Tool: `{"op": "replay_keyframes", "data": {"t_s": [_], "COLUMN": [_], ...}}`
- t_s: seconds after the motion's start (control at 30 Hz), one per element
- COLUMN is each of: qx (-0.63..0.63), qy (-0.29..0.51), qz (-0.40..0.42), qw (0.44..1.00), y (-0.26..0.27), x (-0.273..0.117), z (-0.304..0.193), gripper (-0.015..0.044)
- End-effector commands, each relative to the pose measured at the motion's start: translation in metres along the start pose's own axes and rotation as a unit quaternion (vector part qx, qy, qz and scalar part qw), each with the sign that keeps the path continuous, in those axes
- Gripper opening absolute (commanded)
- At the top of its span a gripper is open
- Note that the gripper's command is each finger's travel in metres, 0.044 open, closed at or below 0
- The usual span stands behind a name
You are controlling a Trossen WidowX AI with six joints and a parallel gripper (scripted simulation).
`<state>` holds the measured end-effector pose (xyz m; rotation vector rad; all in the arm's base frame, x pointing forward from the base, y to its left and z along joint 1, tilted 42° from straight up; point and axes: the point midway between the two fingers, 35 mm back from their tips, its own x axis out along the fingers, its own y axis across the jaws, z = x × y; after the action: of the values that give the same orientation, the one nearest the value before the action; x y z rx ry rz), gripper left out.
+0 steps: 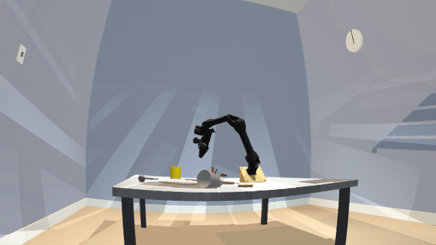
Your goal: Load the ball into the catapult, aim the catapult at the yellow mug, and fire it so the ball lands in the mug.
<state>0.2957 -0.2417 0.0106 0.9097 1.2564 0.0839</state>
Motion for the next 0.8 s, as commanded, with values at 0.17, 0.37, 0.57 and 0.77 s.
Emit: {"op": "replay_keyframes", "data": {"t_s": [0.17,0.37,0.57,0.77], "qx": [0.072,0.073,0.073,0.072], "qy": [0.139,0.142,0.142,0.142], "qz": [-0.017,-0.017,-0.017,-0.017], "qw": [0.987,0.987,0.987,0.987], "y": [0.009,0.009,0.013,0.013], "x": [0.029,0.03,0.065,0.075], "z": [-0.045,-0.046,-0.055,-0.058], "gripper": [0.044,0.044,0.044,0.044]}}
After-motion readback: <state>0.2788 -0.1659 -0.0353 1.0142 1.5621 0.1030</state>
